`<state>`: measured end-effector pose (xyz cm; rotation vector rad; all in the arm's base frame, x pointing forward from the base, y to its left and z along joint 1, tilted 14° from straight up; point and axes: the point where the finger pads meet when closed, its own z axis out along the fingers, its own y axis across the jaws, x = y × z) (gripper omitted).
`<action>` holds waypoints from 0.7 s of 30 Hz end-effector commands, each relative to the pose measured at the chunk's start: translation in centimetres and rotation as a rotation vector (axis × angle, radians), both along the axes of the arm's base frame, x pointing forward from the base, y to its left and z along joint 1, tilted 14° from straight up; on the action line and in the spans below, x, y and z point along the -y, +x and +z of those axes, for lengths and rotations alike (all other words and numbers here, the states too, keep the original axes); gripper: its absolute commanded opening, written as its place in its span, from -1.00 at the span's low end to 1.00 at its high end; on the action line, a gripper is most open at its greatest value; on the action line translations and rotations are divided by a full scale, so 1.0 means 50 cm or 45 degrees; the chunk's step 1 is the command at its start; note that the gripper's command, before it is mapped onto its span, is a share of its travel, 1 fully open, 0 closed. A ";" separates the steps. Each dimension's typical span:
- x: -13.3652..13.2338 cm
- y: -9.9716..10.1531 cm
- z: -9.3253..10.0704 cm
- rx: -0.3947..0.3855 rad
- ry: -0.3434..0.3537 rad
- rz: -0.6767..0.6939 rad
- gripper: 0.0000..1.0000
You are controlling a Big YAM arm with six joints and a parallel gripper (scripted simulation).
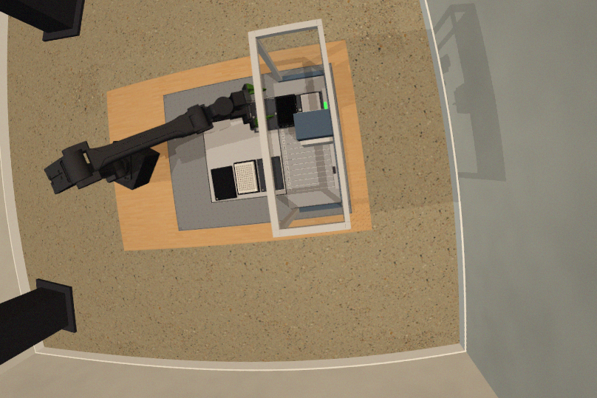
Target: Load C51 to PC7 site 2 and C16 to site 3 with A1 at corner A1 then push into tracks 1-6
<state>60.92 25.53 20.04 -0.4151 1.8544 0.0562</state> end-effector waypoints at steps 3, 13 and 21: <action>-0.008 -0.030 0.053 0.068 0.052 0.006 1.00; -0.001 -0.108 0.030 0.064 0.052 0.010 1.00; 0.006 -0.154 0.016 0.061 0.053 0.010 1.00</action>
